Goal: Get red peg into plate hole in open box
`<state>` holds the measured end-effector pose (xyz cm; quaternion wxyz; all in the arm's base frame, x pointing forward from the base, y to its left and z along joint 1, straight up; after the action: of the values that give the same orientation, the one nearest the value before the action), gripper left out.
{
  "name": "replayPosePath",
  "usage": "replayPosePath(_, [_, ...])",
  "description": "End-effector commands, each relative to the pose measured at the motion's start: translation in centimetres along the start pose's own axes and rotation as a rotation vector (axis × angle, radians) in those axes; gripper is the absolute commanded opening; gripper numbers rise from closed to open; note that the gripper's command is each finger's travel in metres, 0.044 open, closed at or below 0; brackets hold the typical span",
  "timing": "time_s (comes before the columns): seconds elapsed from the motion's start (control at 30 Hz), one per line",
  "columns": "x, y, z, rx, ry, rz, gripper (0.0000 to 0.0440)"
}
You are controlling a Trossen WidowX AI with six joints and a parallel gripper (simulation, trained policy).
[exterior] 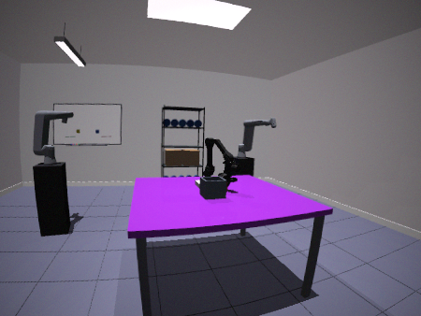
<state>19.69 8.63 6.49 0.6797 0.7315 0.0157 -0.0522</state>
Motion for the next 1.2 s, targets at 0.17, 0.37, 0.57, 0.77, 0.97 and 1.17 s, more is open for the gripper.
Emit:
replayPosePath(0.17, [0.8, 1.3, -0.1, 0.045, 0.011, 0.057, 0.0])
replayPosePath(0.37, [1.0, 3.0, -0.2, 0.083, 0.002, 0.11, 0.0])
replayPosePath(0.57, [1.2, 5.3, -0.1, 0.114, 0.007, 0.168, 0.0])
replayPosePath(0.77, [1.5, 7.9, 0.3, 0.128, 0.022, 0.228, 0.0])
replayPosePath(0.97, [1.7, 10.6, 1.2, 0.116, 0.044, 0.291, 0.0])
replayPosePath(1.17, [1.8, 13.5, 2.7, 0.087, 0.055, 0.352, 0.0])
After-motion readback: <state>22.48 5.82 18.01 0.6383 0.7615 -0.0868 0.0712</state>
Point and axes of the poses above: the point midway between the two fingers, 35 mm back from their tips, its own y axis back along the fingers, its own x axis across the jaws, z = x × y, the point moved 4 cm from there along y, back along the fingers, and after that the axes turned 13 degrees about -y, right-handed, at the moved point
